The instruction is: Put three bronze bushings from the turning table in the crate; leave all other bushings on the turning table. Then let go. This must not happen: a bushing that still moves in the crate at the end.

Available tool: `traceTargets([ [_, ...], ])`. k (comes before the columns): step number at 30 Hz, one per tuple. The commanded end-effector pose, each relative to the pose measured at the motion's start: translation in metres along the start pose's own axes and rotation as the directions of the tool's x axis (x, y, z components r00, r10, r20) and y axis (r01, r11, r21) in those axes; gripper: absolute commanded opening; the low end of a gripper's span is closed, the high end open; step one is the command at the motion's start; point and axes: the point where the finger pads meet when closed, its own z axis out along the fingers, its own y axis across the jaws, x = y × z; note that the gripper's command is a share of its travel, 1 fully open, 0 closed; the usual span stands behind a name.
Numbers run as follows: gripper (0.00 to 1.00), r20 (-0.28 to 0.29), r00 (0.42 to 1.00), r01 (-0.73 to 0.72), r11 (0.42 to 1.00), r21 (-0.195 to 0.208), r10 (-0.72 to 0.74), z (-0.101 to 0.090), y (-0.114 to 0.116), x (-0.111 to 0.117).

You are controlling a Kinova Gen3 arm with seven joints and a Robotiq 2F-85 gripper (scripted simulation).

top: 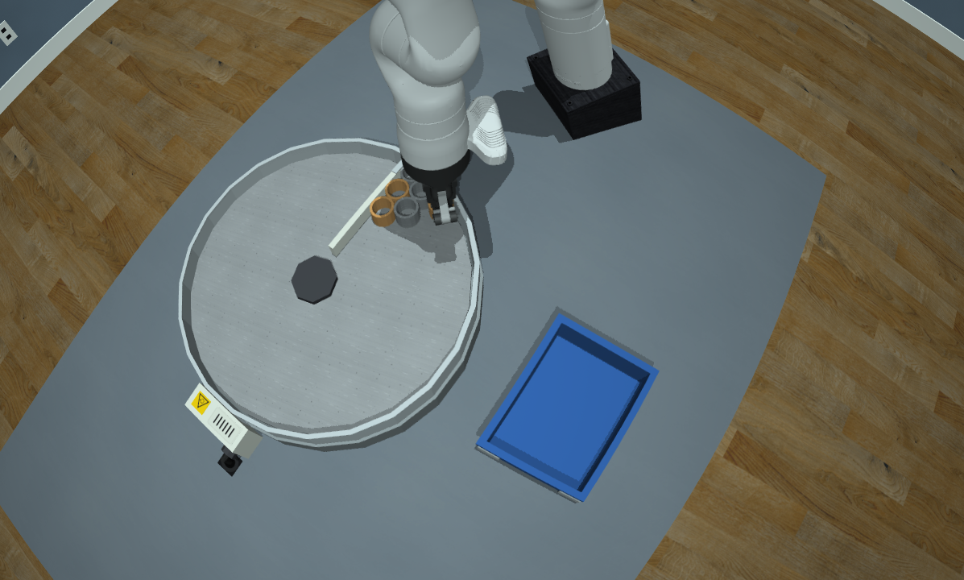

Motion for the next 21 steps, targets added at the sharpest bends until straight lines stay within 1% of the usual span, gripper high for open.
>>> traceTargets([
  [1,0.00,0.000,1.000,0.000,1.000,-0.001,0.000,-0.0002,0.0002,-0.0001],
  [21,0.00,0.000,1.000,-0.002,1.000,0.001,0.002,-0.0002,0.0026,-0.0001],
])
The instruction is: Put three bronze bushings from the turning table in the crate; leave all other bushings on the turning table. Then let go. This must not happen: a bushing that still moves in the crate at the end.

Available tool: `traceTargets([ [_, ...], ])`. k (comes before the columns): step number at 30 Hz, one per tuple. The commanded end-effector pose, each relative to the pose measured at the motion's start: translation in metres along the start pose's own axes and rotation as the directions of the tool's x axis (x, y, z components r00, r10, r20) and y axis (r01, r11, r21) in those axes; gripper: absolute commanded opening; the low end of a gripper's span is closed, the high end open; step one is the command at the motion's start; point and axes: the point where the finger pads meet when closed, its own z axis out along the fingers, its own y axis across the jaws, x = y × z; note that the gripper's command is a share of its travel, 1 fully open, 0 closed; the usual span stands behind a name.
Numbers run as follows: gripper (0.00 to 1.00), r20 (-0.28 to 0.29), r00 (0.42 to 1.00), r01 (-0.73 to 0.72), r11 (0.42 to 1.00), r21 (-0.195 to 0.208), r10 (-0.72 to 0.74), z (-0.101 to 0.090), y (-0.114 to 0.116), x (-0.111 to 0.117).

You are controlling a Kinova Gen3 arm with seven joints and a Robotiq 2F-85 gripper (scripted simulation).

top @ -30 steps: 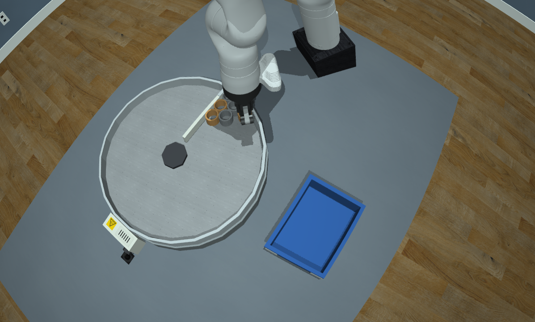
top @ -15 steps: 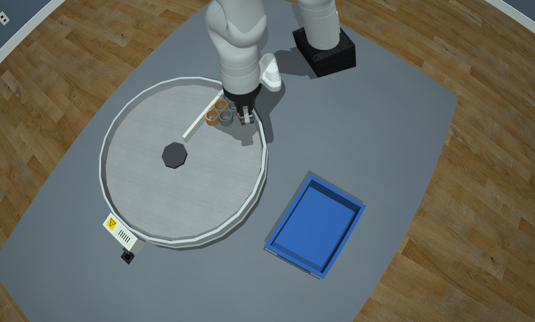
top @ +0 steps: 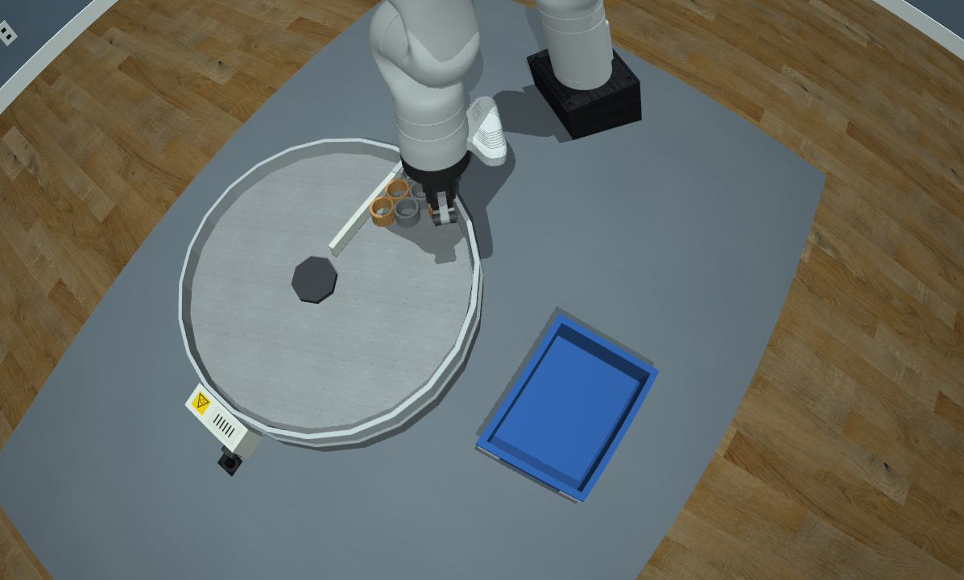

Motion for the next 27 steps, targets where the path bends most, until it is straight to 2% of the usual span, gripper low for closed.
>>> traceTargets([
  [1,0.00,0.001,1.000,0.003,1.000,-0.001,-0.003,-0.0002,0.0027,0.0002],
  [27,0.00,0.001,1.000,0.003,1.000,-0.001,-0.003,-0.0077,0.0027,0.0001],
])
